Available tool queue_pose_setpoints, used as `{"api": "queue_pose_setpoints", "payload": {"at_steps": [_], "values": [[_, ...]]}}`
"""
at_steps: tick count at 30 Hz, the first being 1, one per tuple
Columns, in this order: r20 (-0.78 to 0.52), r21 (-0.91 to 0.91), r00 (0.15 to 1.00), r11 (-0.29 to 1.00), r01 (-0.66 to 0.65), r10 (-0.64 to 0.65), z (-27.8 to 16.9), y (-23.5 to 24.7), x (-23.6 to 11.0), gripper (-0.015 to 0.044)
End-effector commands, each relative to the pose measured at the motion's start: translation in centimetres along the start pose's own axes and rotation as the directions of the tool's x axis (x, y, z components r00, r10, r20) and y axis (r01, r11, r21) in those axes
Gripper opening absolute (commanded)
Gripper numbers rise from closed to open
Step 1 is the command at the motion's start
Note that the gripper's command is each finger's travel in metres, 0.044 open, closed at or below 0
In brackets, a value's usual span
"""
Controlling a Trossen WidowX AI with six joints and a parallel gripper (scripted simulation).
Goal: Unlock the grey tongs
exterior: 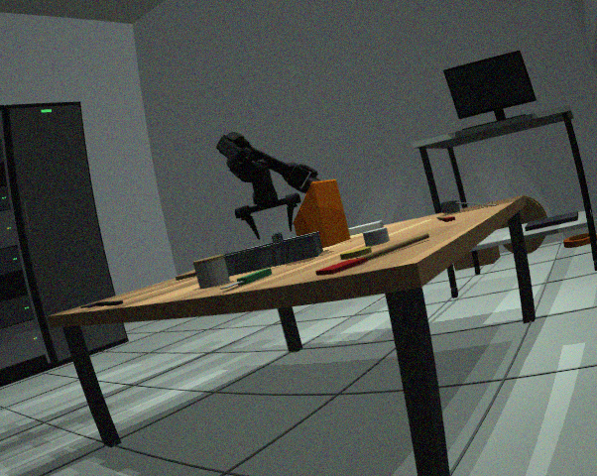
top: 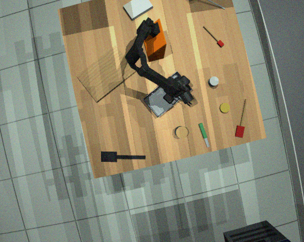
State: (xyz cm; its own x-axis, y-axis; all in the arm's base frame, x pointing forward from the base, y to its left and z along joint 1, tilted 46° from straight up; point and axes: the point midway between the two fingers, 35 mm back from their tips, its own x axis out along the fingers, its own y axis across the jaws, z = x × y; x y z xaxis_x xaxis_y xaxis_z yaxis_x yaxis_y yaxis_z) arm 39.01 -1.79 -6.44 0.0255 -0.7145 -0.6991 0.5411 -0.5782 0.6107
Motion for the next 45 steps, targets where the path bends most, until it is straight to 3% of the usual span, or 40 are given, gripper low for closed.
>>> {"api": "queue_pose_setpoints", "payload": {"at_steps": [1, 29, 40, 45], "values": [[0.002, -0.007, 1.0, 1.0, -0.004, 0.004, 0.0, 0.0, 0.7, 0.044], [0.005, -0.007, 1.0, 1.0, -0.007, 0.007, 0.3, 0.0, 5.1, 0.044], [0.002, 0.0, 1.0, 1.0, -0.003, 0.003, 0.2, 0.0, 4.7, 0.0151], [0.002, 0.0, 1.0, 1.0, -0.003, 0.003, 0.2, 0.0, 4.7, 0.0118]]}}
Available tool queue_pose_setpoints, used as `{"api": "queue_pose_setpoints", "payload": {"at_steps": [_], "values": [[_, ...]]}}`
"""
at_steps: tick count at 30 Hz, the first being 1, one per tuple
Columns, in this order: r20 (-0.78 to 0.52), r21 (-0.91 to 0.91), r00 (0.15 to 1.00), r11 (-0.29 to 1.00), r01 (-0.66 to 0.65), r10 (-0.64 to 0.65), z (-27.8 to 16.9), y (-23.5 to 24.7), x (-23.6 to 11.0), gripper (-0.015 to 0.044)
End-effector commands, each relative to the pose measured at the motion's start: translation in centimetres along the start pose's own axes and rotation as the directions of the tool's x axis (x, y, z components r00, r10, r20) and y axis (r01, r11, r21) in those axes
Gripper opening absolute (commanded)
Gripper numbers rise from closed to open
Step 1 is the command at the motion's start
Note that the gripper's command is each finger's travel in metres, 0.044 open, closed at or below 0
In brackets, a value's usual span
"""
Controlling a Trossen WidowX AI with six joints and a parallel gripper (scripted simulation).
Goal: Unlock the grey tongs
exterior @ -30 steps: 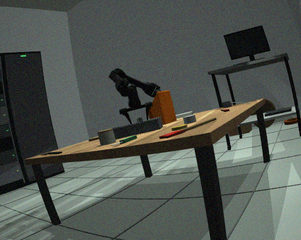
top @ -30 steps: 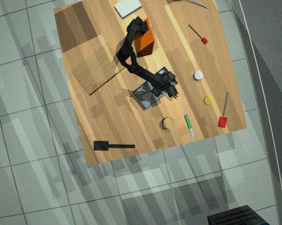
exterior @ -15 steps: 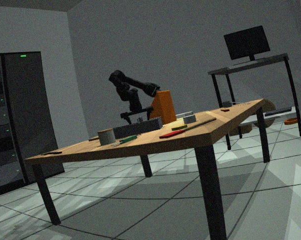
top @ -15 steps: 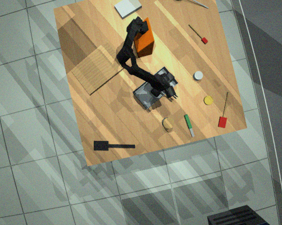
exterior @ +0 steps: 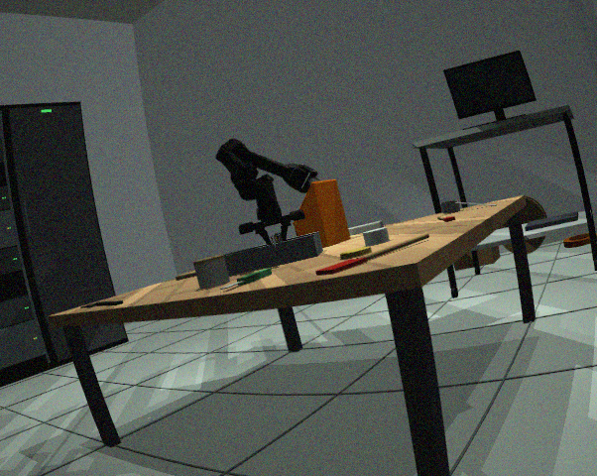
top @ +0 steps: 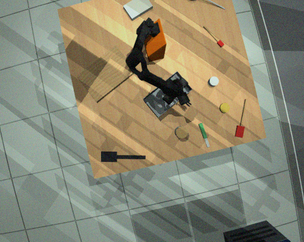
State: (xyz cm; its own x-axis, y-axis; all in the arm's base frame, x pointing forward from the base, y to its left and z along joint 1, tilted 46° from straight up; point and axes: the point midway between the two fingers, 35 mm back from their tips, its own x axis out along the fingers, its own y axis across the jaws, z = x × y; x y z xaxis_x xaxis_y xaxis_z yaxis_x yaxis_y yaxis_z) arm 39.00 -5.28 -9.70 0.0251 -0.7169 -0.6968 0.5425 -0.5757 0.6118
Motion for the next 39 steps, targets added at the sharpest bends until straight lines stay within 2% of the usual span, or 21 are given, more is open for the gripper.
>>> {"api": "queue_pose_setpoints", "payload": {"at_steps": [1, 13, 20, 23, 29, 39], "values": [[0.0, 0.002, 1.0, 1.0, 0.0, 0.0, 0.0, 0.0, 0.0, 0.0111], [0.0, 0.002, 1.0, 1.0, 0.0, 0.0, 0.0, 0.0, 0.0, 0.0031], [-0.001, 0.001, 1.0, 1.0, 0.001, -0.001, -0.2, 0.0, -0.8, -0.015], [-0.004, -0.001, 1.0, 1.0, 0.004, -0.004, -0.5, 0.1, -3.7, -0.015], [-0.001, -0.005, 1.0, 1.0, 0.001, -0.001, -0.2, -0.1, -12.4, -0.015], [-0.001, -0.005, 1.0, 1.0, 0.0, 0.0, -0.1, -0.1, -12.7, -0.015]]}}
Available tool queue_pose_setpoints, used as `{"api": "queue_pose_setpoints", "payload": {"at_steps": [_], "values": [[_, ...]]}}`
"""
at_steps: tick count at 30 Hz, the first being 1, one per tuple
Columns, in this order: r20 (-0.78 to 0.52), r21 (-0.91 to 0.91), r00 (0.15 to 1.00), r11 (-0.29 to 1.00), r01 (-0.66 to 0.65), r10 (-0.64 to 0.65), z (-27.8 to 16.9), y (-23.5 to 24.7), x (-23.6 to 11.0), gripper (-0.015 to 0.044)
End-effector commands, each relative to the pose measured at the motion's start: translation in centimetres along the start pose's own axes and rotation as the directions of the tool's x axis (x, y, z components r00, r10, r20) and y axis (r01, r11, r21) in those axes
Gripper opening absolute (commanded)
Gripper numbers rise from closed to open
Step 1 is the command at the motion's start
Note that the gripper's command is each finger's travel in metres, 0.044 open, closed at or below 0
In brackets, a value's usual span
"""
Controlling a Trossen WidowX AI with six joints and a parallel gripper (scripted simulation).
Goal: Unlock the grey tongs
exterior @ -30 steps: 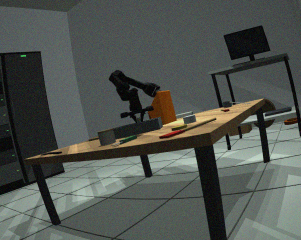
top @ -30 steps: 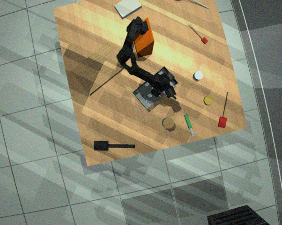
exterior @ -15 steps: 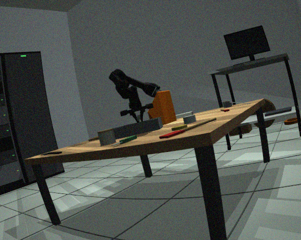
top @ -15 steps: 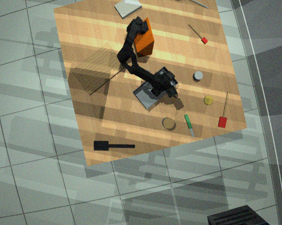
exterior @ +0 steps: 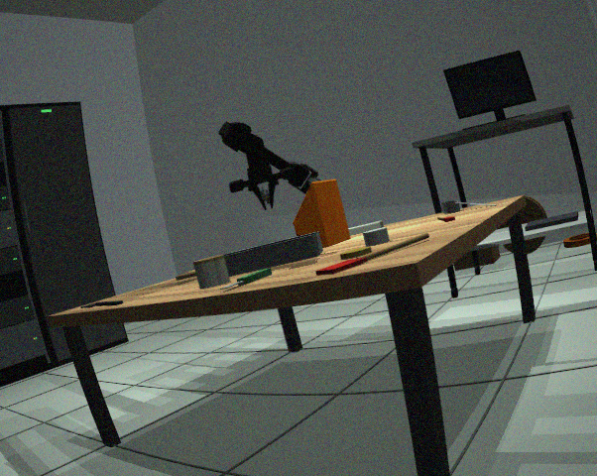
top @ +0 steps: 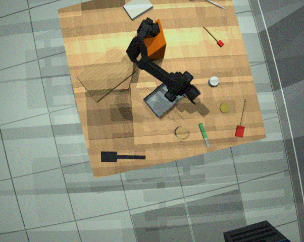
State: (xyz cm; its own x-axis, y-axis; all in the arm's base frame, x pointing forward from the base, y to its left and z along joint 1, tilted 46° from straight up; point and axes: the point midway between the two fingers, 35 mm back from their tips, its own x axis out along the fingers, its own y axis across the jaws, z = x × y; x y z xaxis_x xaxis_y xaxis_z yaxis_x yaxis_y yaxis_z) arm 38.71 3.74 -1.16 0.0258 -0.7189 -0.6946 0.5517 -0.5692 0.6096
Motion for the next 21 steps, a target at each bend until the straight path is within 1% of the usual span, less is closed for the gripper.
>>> {"api": "queue_pose_setpoints", "payload": {"at_steps": [1, 6, 21], "values": [[-0.002, 0.006, 1.0, 1.0, 0.003, -0.003, 0.0, 0.0, -0.3, -0.015], [0.004, -0.03, 1.0, 1.0, 0.007, -0.007, 0.6, 1.0, 0.1, -0.015], [-0.009, -0.3, 1.0, 0.954, 0.012, -0.016, 6.3, 8.8, -0.2, -0.015]]}}
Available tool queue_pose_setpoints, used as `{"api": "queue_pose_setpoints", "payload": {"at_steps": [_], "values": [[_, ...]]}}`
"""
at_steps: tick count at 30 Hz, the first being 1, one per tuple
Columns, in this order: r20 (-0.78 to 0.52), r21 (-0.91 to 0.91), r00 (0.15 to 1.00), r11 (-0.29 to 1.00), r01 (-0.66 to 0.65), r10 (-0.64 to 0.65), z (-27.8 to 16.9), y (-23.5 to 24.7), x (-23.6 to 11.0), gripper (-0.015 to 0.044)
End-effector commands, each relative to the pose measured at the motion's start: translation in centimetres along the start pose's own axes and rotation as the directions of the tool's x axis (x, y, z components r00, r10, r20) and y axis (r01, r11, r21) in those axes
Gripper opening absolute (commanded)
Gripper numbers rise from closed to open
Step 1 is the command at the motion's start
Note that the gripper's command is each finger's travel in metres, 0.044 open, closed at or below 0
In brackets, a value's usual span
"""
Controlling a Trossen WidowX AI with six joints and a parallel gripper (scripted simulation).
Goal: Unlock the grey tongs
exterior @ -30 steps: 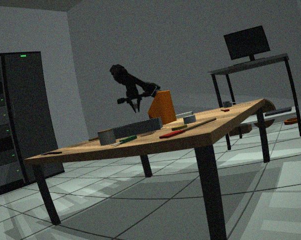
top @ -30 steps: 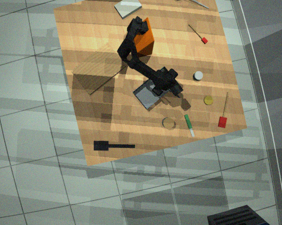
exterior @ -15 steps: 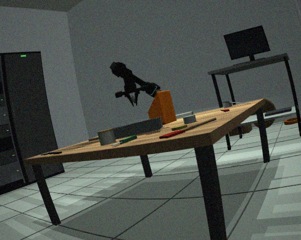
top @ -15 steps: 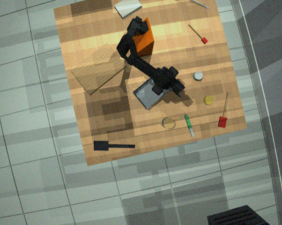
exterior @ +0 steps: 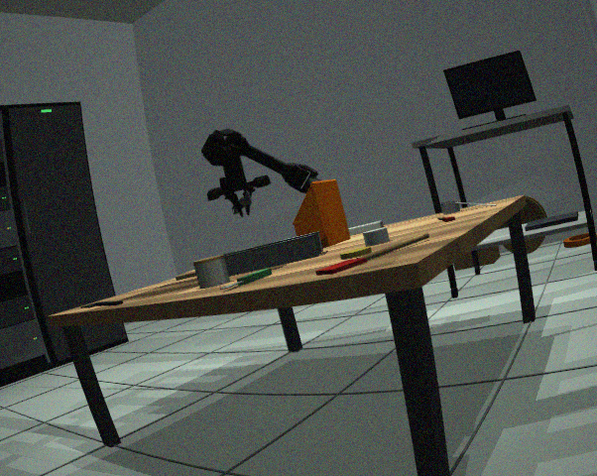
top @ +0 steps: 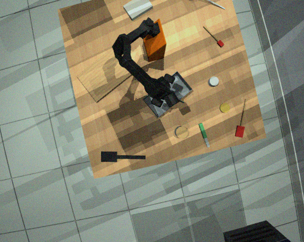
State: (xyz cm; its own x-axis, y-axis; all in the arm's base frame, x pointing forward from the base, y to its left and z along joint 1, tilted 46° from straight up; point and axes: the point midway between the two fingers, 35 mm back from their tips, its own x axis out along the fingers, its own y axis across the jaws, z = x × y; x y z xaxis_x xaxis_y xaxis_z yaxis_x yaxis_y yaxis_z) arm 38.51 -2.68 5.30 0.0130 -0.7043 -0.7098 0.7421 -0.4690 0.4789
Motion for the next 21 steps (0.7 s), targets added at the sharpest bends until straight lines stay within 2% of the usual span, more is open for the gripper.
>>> {"api": "queue_pose_setpoints", "payload": {"at_steps": [1, 21], "values": [[-0.006, -0.073, 1.0, 0.997, -0.011, 0.011, 1.9, 1.3, -0.3, -0.015], [0.013, -0.426, 1.0, 0.904, -0.019, 0.027, 13.7, 5.7, -0.7, -0.015]]}}
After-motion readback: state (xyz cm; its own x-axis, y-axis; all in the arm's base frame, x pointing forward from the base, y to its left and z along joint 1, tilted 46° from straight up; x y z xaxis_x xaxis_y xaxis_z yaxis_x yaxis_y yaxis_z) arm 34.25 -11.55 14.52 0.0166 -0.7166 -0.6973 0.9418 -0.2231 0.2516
